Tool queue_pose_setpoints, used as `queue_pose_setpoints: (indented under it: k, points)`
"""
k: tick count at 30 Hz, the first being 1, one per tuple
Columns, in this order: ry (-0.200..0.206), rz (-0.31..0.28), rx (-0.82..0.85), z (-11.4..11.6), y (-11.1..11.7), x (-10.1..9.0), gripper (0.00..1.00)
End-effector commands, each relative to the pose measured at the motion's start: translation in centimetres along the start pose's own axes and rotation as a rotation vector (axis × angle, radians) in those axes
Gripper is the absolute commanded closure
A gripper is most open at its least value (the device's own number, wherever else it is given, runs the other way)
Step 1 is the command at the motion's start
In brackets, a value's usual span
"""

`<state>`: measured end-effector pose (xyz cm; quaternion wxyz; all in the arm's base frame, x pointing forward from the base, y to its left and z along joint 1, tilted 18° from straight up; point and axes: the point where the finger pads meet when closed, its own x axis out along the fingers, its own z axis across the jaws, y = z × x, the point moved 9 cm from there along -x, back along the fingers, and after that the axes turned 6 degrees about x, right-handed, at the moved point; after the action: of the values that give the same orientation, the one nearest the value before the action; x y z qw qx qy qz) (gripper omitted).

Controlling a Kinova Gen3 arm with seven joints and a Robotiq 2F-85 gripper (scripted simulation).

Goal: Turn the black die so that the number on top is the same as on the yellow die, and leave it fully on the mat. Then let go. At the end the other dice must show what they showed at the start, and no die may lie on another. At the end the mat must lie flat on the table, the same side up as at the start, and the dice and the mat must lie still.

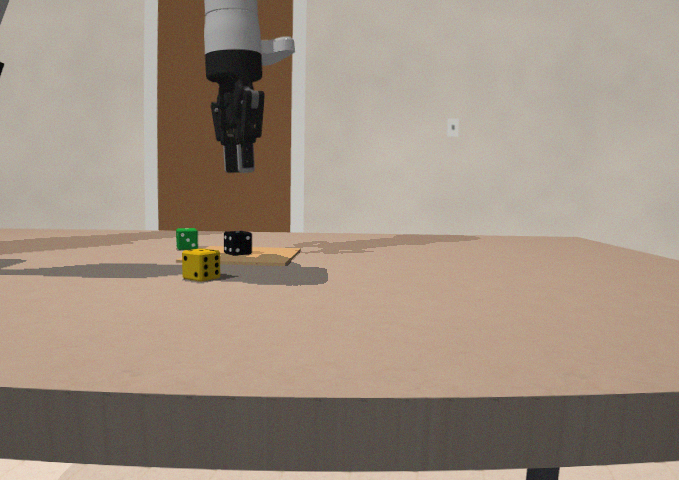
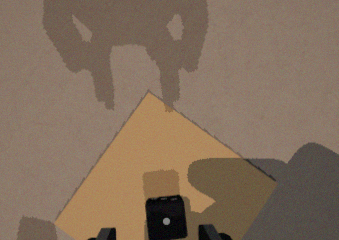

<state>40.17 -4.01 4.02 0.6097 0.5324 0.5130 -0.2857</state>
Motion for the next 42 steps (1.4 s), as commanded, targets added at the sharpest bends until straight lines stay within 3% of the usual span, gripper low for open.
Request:
queue_pose_setpoints:
  k: [1,11,24,25,36,42]
  points:
    - [-0.008,-0.003,0.000,0.2,0.6,-0.3,0.54]
    - [-0.028,-0.048,-0.002,0.3,1.4,-0.5,0.54]
    - [-0.035,-0.057,-0.003,0.4,1.6,-0.6,0.54]
    - [-0.035,-0.057,-0.003,0.4,1.6,-0.6,0.00]
    - [-0.035,-0.057,-0.004,0.4,1.6,-0.6,0.00]
    - [-0.017,-0.067,-0.124,0.6,0.4,1.6,0.00]
